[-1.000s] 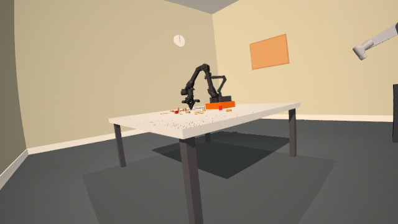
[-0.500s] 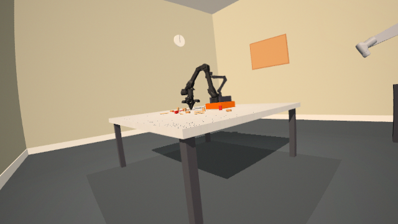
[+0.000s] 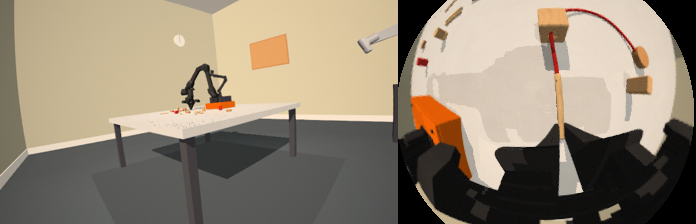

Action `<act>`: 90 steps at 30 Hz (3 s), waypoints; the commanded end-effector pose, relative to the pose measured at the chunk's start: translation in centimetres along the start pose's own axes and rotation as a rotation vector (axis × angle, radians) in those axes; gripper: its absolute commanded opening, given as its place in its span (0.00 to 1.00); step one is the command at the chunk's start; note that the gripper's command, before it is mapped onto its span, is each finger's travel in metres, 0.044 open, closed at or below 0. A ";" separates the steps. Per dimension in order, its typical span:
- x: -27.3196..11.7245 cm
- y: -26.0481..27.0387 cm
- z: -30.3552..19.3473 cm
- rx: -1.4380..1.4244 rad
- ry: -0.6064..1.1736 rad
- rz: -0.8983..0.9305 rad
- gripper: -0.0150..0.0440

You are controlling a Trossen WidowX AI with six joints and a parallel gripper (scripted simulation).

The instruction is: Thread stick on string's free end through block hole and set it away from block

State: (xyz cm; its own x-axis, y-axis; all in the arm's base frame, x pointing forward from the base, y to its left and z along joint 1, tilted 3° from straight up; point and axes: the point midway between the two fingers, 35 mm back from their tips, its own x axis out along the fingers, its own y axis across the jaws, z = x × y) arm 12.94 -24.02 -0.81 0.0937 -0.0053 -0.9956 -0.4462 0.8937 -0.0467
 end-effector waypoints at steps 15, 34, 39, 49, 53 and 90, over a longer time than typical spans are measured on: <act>-8.0 -0.4 1.0 -0.001 0.000 -0.013 0.61; -10.1 -0.8 1.2 -0.011 -0.001 -0.031 1.00; -10.3 -0.9 1.2 -0.011 -0.001 -0.035 1.00; -10.3 -0.9 1.2 -0.011 -0.001 -0.035 1.00; -10.3 -0.9 1.2 -0.011 -0.001 -0.035 1.00; -10.3 -0.9 1.2 -0.011 -0.001 -0.035 1.00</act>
State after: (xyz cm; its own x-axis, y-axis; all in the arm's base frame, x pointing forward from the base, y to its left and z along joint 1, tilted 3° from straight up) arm 13.44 -24.20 9.59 0.1097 -0.0349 -0.9934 -0.4528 0.8879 -0.0812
